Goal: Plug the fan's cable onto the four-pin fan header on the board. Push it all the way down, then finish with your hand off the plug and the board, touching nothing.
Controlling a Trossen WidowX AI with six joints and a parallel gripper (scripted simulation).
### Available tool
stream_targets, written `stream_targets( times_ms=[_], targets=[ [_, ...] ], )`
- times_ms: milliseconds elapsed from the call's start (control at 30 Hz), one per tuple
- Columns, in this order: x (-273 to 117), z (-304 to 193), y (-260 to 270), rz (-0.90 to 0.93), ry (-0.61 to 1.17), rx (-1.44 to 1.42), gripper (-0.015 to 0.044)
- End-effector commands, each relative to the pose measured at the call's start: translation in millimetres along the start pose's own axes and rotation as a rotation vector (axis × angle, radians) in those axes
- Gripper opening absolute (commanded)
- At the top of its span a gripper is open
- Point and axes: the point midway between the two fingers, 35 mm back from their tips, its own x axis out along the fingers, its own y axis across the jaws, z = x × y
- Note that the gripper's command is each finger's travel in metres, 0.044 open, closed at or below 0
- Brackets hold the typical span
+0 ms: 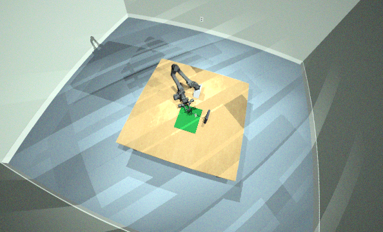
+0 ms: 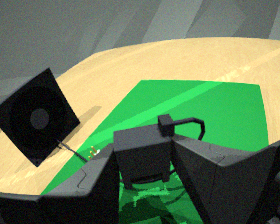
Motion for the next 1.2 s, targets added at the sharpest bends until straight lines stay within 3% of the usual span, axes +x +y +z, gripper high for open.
stream_targets(
  times_ms=[0, 500, 1167],
  targets=[
    [-5, 2, 2, -0.023, -0.038, -0.036, 0.0000],
    [-22, 9, -2, -0.131, -0.148, -0.166, 0.0000],
    [-22, 17, -3, -0.122, -0.134, -0.152, 0.0000]
  ],
)
